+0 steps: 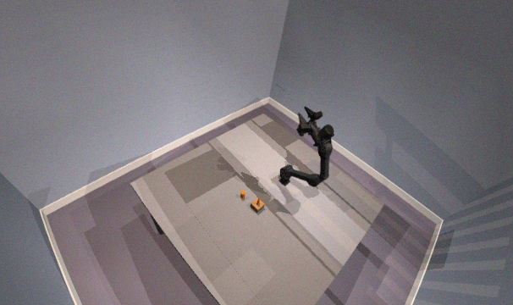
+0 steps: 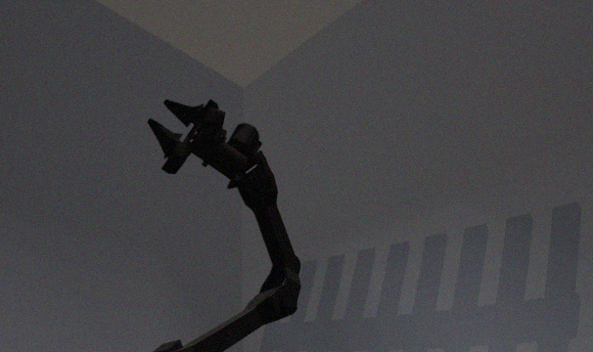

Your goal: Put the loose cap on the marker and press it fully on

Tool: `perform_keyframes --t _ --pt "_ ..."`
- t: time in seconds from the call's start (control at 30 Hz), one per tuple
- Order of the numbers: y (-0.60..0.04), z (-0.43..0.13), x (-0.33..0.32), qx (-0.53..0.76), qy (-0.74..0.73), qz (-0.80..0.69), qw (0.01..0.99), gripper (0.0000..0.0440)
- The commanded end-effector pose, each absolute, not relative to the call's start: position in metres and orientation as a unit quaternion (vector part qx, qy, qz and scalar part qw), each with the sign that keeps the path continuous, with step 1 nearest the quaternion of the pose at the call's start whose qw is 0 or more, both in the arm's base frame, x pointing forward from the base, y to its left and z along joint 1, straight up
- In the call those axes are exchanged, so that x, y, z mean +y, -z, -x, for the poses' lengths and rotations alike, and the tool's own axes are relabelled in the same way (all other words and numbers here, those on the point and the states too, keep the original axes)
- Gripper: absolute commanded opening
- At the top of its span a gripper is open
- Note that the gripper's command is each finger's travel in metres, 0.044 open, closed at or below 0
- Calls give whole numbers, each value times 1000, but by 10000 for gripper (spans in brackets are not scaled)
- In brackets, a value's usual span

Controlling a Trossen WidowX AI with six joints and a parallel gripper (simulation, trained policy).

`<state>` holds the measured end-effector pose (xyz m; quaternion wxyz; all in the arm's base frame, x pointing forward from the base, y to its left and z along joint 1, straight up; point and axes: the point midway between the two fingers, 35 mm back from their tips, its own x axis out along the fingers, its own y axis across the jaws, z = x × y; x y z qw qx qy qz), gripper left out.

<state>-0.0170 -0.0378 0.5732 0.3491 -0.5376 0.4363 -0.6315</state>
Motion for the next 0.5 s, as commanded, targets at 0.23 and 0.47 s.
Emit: perform_keyframes --t 0.23,0.47 --pt "-556 12 -73 454 581 538 409 313" --pt "-544 6 -92 461 551 536 443 313"
